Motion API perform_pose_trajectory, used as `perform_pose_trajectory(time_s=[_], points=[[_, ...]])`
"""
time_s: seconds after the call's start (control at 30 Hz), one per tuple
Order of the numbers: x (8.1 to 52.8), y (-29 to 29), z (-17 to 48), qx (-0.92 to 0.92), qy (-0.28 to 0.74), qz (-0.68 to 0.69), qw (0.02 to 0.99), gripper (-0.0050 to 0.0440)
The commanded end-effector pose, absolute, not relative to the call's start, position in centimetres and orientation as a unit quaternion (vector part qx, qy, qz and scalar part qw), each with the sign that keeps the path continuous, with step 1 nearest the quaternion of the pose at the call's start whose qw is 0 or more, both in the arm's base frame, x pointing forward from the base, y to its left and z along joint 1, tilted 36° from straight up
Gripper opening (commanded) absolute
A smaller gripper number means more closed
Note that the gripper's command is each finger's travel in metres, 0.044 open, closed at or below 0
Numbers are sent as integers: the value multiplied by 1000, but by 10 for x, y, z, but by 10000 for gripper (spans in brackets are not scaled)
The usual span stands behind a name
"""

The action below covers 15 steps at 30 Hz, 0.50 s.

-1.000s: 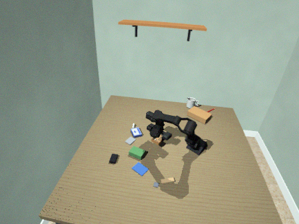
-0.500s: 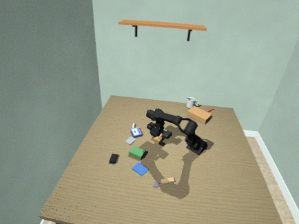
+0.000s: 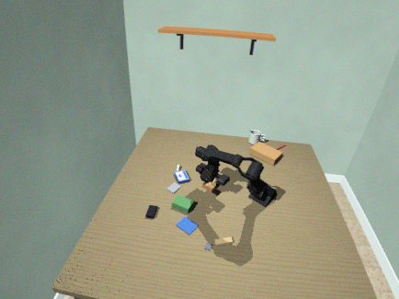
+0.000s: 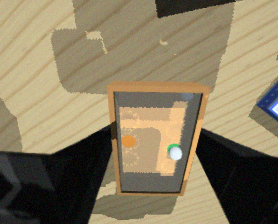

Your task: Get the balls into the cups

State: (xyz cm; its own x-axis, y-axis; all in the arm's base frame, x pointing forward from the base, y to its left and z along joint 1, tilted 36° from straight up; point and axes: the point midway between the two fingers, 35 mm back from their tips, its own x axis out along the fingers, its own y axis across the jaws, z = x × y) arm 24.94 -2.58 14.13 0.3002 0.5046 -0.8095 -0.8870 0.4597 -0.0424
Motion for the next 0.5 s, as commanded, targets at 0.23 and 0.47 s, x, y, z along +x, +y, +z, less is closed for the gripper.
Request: perform_pose_trajectory(time_s=[0.23, 0.47], points=[[250, -26, 141, -251, 374, 454, 769, 0], [250, -26, 141, -251, 374, 454, 769, 0]])
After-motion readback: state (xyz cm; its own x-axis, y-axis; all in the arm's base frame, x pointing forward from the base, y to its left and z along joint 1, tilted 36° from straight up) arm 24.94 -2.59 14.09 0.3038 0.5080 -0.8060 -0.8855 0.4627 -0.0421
